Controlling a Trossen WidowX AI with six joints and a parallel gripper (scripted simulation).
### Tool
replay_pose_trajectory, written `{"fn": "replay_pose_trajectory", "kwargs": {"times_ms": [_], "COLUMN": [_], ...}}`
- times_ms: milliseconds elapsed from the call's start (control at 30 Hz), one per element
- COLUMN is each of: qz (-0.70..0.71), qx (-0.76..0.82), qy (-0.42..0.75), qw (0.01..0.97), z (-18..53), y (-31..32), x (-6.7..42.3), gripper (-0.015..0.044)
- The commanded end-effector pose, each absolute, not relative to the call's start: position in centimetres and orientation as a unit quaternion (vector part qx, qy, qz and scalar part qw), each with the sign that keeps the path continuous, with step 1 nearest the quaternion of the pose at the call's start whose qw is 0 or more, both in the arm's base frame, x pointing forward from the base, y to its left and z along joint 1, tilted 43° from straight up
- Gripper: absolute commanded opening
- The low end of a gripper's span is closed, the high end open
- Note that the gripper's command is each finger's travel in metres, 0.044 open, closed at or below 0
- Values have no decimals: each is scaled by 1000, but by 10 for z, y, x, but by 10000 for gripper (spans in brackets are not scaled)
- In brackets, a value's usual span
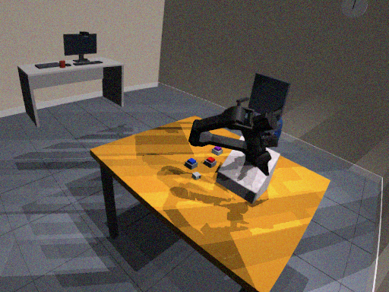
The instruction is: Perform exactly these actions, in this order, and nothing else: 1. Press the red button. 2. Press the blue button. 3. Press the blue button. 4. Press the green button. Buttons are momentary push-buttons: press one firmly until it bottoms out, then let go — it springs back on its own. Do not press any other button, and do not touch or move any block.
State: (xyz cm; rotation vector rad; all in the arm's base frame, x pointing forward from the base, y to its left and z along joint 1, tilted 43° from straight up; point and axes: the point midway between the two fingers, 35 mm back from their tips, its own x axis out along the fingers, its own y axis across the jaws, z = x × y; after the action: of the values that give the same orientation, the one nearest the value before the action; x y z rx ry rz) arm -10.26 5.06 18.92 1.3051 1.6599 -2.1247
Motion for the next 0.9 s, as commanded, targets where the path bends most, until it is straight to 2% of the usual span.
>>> {"fn": "replay_pose_trajectory", "kwargs": {"times_ms": [0,200,400,633,867], "qz": [-707,-668,-585,-443,-268], "qx": [433,392,349,305,271], "qy": [554,583,606,622,631], "qw": [78,244,412,569,676], "z": [189,174,154,128,99], "y": [49,-15,-88,-152,-174], "x": [-104,-120,-104,-42,47], "gripper": [400,400,400,400,400]}}
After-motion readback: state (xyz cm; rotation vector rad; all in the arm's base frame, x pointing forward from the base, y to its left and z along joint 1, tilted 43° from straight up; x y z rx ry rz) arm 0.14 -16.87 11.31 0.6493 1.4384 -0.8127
